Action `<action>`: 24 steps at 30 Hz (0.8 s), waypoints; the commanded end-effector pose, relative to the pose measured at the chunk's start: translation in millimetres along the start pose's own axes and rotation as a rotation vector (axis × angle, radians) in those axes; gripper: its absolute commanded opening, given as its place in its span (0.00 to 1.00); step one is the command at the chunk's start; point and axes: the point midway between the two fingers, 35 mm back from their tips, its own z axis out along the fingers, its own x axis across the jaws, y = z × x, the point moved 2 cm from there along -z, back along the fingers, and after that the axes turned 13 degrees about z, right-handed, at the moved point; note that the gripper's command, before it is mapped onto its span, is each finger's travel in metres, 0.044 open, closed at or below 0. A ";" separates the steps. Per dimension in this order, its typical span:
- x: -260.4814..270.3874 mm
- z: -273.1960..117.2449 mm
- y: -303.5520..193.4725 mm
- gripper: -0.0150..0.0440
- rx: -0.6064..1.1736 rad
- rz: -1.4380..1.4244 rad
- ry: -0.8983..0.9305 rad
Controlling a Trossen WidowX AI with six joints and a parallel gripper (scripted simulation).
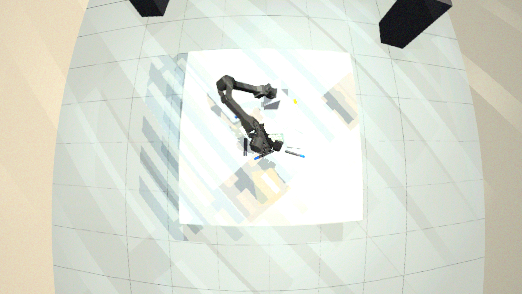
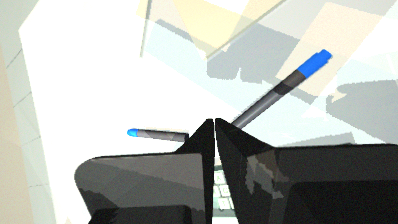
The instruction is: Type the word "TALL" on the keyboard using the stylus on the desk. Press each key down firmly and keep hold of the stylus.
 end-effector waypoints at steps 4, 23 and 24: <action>0.4 43.3 -77.3 0.25 0.235 -0.196 -0.293; -21.6 53.5 -109.7 0.25 0.328 -0.365 -0.486; -31.3 49.8 -101.6 0.25 0.328 -0.365 -0.486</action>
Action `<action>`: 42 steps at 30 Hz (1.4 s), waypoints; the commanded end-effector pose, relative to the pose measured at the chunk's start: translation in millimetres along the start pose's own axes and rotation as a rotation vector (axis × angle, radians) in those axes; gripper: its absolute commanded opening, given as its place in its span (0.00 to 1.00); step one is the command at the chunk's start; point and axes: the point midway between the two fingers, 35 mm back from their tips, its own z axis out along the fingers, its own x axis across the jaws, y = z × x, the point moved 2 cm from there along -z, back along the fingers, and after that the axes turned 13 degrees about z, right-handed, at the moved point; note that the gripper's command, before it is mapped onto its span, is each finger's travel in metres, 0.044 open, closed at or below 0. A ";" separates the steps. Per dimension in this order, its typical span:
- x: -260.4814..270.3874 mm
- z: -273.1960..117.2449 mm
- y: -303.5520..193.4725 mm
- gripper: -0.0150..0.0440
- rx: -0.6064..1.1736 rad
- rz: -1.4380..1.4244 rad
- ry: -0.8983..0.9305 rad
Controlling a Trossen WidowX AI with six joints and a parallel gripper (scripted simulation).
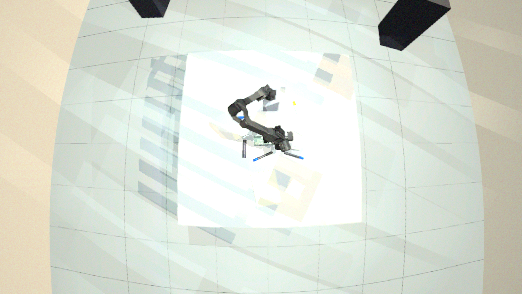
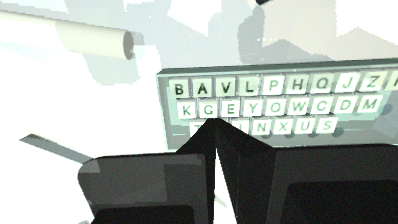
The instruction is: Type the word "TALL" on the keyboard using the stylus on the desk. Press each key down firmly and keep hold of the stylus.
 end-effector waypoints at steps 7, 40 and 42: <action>-54.8 -0.4 11.9 0.25 -0.004 0.011 -0.010; -96.7 -0.5 -8.8 0.25 -0.003 0.010 -0.012; -96.7 -0.5 -8.8 0.25 -0.003 0.010 -0.012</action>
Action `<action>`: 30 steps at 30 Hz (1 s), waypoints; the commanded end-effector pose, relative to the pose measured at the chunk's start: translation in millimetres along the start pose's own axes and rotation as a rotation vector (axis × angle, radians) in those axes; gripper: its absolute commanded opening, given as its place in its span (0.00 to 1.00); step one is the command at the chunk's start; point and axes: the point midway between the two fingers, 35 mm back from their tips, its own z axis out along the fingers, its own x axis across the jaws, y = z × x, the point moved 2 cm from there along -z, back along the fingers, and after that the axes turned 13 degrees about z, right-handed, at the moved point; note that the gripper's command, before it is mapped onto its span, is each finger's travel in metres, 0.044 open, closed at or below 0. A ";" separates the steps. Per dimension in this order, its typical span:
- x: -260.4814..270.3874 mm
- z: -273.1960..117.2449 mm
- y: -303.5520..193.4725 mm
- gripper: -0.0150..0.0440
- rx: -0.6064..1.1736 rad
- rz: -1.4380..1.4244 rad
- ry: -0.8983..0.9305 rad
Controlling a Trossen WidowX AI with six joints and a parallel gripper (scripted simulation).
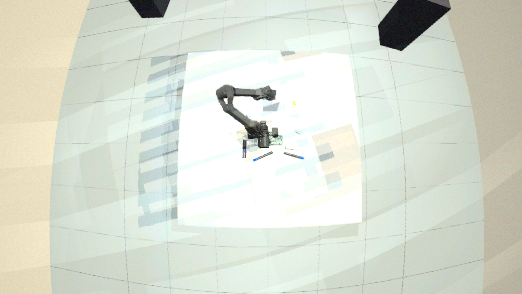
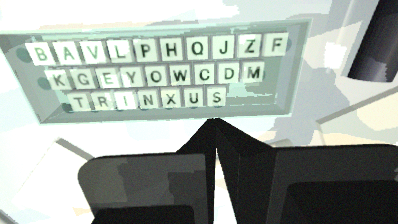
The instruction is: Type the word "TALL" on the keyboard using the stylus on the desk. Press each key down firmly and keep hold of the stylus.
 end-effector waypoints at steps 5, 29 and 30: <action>2.5 -1.1 -0.9 0.25 -0.009 0.012 0.002; 72.8 -59.3 -16.3 0.25 -0.008 0.012 0.009; 72.5 -61.9 -16.6 0.25 -0.008 0.012 0.008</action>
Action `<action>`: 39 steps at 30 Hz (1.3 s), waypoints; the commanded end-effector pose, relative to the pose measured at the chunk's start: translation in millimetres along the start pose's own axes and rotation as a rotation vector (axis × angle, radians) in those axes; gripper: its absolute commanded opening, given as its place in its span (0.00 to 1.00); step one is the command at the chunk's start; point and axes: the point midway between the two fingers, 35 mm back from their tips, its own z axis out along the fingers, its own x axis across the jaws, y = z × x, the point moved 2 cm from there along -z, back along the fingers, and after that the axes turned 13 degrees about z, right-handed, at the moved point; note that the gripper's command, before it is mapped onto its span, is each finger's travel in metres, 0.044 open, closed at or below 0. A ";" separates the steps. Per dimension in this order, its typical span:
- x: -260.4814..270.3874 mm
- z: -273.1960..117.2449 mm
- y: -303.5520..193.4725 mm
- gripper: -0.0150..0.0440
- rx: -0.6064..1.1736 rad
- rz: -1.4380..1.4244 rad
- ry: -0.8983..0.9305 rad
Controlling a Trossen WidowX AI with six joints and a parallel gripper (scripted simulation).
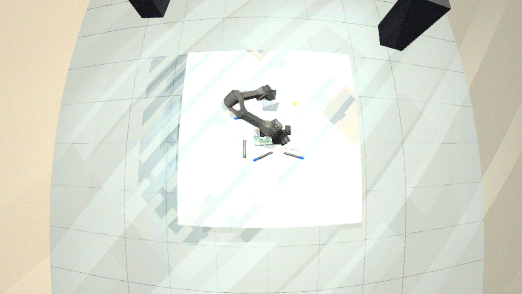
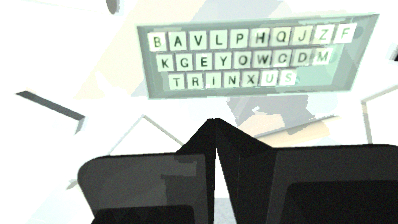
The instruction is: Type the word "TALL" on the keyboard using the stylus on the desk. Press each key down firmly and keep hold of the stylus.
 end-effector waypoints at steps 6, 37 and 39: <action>1.8 -18.9 4.3 0.25 -0.025 0.008 0.012; -55.5 -2.0 13.1 0.51 0.117 -0.352 0.145; -73.5 3.3 12.7 0.51 0.136 -0.460 0.199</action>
